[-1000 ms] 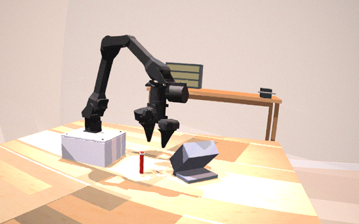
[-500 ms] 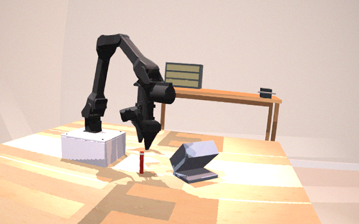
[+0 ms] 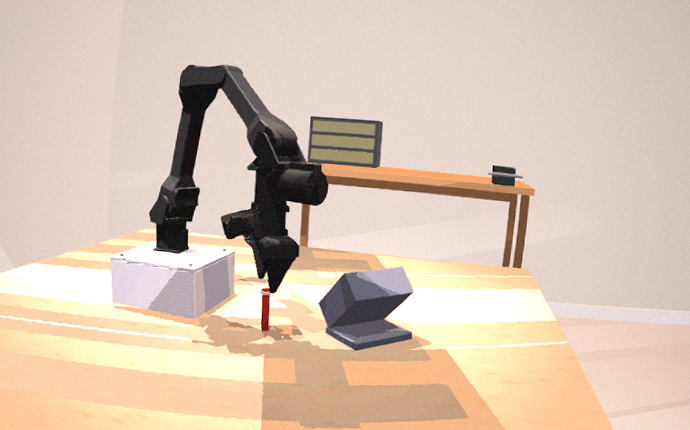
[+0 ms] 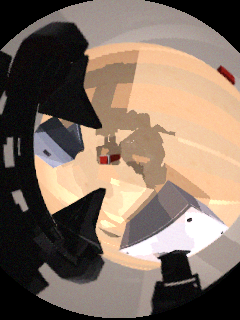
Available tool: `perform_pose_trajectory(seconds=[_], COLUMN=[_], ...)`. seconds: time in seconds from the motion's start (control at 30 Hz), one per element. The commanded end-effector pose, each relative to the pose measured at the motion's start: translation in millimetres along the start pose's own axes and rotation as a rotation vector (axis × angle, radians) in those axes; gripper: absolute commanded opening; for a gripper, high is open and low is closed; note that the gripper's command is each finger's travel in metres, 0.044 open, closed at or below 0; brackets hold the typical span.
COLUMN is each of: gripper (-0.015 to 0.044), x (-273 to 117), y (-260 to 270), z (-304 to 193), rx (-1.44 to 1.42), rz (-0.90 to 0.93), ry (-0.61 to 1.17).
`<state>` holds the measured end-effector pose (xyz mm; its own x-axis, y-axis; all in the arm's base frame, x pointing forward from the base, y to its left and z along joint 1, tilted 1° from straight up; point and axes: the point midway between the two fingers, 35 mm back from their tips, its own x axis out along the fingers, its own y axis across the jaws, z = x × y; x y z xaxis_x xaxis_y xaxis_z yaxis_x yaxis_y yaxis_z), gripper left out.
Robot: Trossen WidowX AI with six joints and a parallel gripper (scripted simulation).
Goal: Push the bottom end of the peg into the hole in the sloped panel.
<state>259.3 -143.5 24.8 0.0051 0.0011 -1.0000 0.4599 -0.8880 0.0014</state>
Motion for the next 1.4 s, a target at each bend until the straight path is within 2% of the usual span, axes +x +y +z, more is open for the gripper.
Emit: perform_pose_trajectory(seconds=[0.0,0.93,1.37], gripper=[0.0440,0.0440,0.0099], x=[7,50,46], y=[0,-2,-1], z=[0,1,1], rx=[0.005,0.005,0.001], rz=[-0.004,-0.004,-0.001], ry=[0.002,0.002,-0.001])
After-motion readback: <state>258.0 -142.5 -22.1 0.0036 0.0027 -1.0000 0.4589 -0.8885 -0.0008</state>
